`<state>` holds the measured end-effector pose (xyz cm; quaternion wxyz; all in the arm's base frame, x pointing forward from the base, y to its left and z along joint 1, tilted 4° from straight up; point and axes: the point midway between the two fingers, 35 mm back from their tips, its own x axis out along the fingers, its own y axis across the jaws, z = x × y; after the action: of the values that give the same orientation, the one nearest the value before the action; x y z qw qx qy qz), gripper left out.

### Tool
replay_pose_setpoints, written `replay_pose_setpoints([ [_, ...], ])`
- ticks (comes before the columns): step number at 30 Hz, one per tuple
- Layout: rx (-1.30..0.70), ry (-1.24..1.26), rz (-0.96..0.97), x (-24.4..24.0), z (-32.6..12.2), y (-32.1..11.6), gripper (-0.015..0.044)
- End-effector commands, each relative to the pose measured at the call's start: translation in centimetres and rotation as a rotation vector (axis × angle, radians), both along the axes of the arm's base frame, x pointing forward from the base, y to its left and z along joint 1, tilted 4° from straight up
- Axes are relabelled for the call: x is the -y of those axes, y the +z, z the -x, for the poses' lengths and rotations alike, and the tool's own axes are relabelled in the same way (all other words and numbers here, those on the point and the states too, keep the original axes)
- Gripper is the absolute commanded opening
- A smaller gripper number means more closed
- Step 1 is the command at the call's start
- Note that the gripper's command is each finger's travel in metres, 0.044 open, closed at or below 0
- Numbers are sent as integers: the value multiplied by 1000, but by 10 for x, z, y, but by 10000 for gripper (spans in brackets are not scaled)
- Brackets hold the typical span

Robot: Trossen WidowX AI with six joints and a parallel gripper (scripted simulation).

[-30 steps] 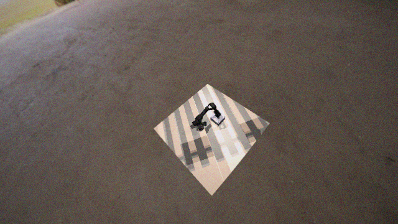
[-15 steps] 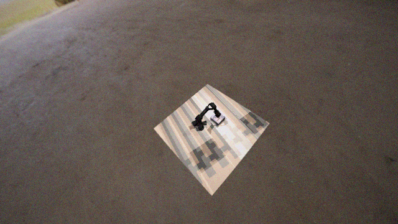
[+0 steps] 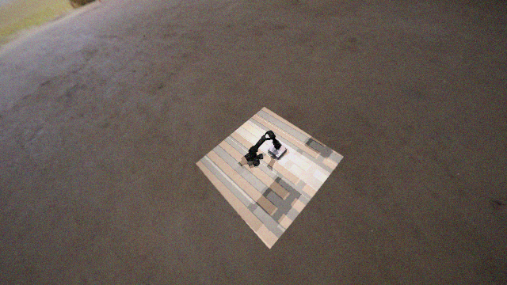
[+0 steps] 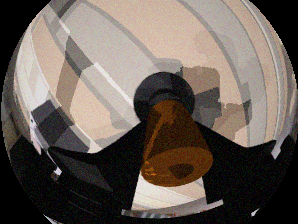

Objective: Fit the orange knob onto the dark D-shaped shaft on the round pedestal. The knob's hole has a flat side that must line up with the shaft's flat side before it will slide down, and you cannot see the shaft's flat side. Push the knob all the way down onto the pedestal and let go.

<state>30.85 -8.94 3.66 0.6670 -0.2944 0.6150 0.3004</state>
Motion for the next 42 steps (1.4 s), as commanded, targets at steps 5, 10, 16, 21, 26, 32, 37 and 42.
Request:
replay_pose_setpoints([
  [5, 3, 5, -1, -1, 1, -1, 0],
  [10, 3, 5, -1, -1, 2, 2, 0],
  [16, 5, 59, 3, -2, 3, 4, 0],
  [21, 11, 214, 13, -1, 2, 5, 0],
  [26, 11, 214, 13, -1, 0, 4, 0],
  [32, 11, 214, 13, 0, -1, 1, 0],
  [37, 11, 214, 13, 0, 0, -1, 0],
  [42, 11, 214, 13, -1, 1, -1, 0],
])
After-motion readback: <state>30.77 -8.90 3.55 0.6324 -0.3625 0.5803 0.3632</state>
